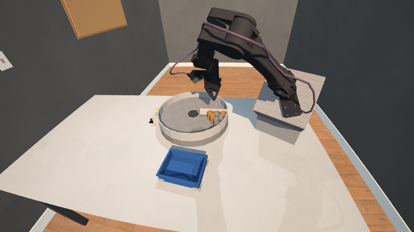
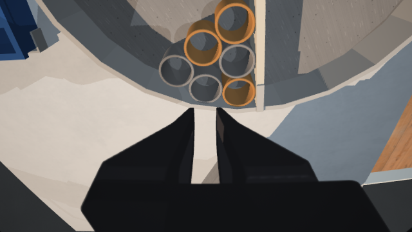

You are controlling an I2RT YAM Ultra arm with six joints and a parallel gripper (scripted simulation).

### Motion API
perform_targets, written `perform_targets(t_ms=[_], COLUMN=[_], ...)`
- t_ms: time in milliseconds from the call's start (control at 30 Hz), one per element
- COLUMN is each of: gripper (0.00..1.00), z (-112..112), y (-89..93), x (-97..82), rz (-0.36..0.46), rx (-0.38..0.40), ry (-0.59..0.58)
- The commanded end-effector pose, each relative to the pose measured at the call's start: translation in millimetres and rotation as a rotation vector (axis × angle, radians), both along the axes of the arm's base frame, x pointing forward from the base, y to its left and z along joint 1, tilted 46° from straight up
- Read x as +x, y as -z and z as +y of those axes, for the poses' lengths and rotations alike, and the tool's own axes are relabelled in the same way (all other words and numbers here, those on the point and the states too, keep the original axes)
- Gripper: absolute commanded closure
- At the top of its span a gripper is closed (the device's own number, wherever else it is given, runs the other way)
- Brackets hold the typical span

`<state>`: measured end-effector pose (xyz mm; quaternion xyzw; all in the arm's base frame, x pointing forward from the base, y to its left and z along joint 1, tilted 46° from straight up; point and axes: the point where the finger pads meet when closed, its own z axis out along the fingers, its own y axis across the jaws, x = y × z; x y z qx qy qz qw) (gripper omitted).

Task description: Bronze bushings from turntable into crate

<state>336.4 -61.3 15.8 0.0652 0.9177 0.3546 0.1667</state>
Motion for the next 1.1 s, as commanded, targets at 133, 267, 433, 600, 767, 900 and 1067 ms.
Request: perform_targets(t_ms=[133, 267, 433, 600, 767, 900, 1067], gripper=[0.85, 0.85, 0.85, 0.85, 0.85, 0.85, 0.85], z=[21, 25, 40, 47, 45, 47, 46], y=[24.0, 17.0, 36.4, 34.7, 42.2, 43.0, 41.7], x=[13.1, 20.5, 24.0, 31.0, 29.6, 29.5, 31.8], rz=[0.138, 0.135, 0.231, 0.248, 0.276, 0.28, 0.273], rx=[0.073, 0.075, 0.123, 0.14, 0.153, 0.154, 0.153], ry=[0.185, 0.219, 0.291, 0.333, 0.361, 0.36, 0.36])
